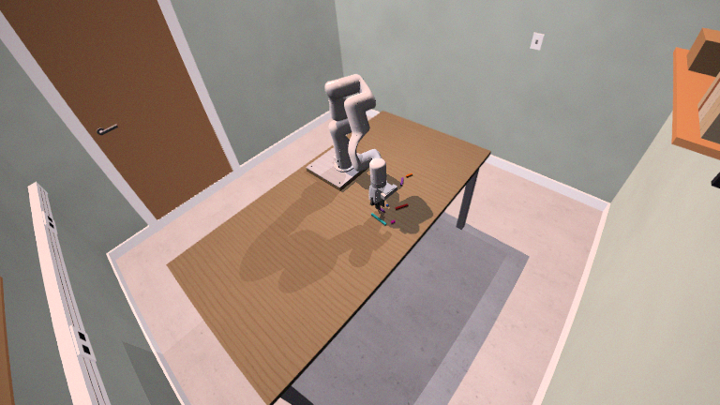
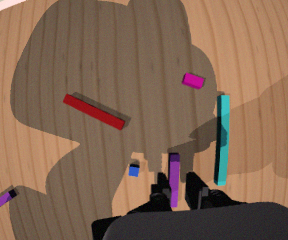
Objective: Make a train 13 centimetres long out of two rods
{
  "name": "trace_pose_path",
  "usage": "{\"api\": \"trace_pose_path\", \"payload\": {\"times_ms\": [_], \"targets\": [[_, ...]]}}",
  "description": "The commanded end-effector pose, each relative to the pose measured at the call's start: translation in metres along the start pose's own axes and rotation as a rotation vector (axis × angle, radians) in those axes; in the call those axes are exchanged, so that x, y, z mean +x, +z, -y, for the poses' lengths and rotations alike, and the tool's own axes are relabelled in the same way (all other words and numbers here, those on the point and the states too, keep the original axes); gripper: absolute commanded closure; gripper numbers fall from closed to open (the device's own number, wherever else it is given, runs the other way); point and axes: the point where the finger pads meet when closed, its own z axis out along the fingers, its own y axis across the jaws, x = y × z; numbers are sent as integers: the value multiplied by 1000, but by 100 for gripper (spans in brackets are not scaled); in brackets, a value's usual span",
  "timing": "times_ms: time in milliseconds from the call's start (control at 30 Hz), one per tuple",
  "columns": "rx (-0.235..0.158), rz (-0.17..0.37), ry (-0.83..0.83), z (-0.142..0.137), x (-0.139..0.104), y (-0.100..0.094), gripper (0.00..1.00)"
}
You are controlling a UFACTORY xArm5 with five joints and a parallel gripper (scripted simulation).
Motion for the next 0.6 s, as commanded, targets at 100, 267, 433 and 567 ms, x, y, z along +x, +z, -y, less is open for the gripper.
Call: {"api": "trace_pose_path", "payload": {"times_ms": [100, 267, 433, 567], "targets": [[-1, -3, 0, 0, 1, -1, 76], [-1, -3, 0, 0, 1, -1, 76], [-1, -3, 0, 0, 1, -1, 76], [-1, -3, 0, 0, 1, 1, 76]]}}
